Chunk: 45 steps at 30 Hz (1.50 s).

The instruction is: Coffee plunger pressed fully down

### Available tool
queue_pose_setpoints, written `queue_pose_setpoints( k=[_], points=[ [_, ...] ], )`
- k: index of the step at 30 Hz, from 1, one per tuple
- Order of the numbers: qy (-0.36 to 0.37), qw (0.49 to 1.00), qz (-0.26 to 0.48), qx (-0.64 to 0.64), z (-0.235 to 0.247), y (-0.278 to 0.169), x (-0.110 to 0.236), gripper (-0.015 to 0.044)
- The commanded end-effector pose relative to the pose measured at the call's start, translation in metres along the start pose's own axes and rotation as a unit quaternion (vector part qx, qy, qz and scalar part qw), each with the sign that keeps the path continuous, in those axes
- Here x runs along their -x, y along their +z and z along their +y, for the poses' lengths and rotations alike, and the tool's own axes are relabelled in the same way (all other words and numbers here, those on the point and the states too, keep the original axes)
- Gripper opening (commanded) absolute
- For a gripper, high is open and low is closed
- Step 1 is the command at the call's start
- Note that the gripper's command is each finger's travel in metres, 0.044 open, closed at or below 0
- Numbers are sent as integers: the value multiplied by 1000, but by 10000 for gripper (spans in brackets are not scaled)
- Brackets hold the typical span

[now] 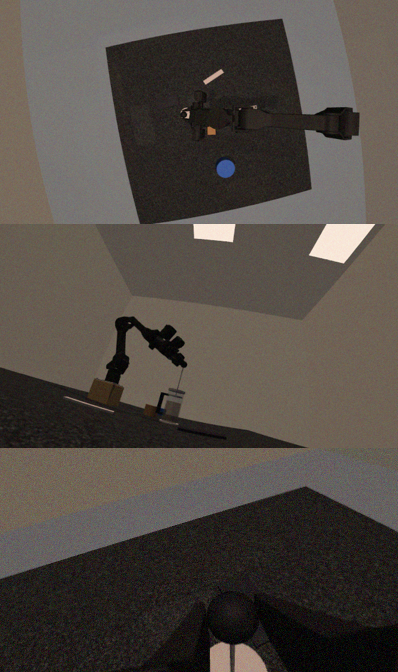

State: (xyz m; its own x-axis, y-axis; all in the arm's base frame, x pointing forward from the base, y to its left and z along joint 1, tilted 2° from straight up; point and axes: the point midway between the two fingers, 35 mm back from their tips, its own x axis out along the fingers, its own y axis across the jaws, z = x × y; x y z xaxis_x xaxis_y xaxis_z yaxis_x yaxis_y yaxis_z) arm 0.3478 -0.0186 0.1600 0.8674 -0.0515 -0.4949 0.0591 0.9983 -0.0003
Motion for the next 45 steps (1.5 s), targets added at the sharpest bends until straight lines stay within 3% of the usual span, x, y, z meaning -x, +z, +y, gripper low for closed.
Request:
queue_pose_setpoints(
  k=[1, 45],
  points=[
    [0, 1000, 13, 3, 0, -14, -7, 118],
    [0, 1000, 12, 3, -1, -67, -56, 118]
  ],
)
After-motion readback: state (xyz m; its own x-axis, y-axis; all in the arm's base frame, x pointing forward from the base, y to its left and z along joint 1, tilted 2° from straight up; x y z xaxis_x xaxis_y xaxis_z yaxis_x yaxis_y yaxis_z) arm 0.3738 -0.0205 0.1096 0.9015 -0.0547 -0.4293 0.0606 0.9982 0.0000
